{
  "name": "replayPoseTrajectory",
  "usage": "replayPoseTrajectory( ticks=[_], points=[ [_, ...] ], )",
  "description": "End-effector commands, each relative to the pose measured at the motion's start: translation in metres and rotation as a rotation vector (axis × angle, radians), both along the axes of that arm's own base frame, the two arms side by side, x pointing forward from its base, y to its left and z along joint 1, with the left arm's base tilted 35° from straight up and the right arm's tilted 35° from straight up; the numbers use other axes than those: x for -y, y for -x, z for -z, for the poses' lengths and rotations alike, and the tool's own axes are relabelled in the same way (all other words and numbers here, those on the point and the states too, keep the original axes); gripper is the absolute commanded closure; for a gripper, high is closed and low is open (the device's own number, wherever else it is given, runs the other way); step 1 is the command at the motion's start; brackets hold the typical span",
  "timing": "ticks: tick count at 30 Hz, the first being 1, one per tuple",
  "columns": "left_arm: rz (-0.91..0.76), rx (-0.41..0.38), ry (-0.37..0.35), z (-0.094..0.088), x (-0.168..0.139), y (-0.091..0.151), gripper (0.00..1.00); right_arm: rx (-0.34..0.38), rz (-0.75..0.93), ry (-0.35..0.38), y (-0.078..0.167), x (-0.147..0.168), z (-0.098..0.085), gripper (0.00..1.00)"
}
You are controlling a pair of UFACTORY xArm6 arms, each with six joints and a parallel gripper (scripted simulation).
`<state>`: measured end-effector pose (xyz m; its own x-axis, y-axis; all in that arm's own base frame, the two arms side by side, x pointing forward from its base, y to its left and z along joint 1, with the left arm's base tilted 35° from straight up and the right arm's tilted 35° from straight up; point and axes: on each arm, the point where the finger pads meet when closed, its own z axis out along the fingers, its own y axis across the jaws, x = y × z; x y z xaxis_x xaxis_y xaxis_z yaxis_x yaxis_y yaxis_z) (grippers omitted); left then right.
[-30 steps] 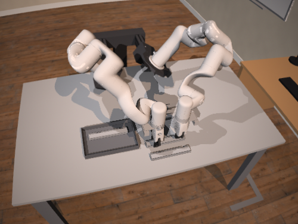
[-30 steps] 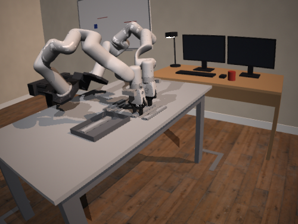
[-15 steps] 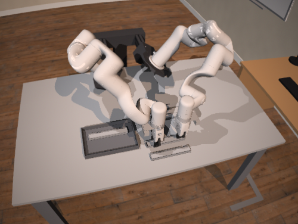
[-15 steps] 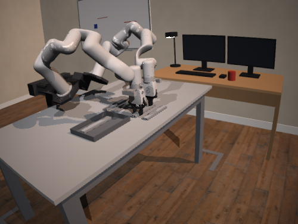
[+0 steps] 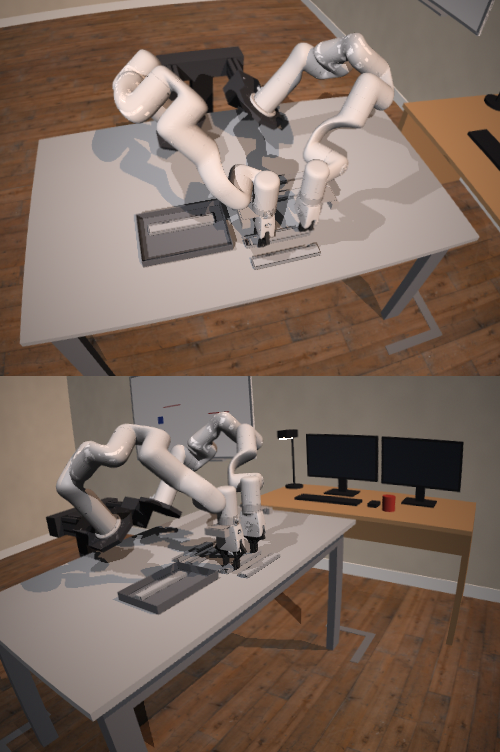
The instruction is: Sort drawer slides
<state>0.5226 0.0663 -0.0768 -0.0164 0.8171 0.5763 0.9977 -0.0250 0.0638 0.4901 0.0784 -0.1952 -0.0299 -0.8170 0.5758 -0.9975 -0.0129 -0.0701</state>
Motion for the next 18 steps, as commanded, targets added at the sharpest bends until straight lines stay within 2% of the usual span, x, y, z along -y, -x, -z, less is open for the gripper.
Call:
replayPoseTrajectory(
  ticks=[1,18],
  points=[
    [0.001,0.001,0.0,-0.004,-0.004,-0.001,1.0,0.004,-0.002,-0.002,-0.002,-0.001,-0.001,1.0],
    [0.001,0.001,0.0,-0.025,-0.034,0.0,1.0,0.004,-0.002,-0.002,-0.002,-0.001,-0.001,1.0]
  ],
)
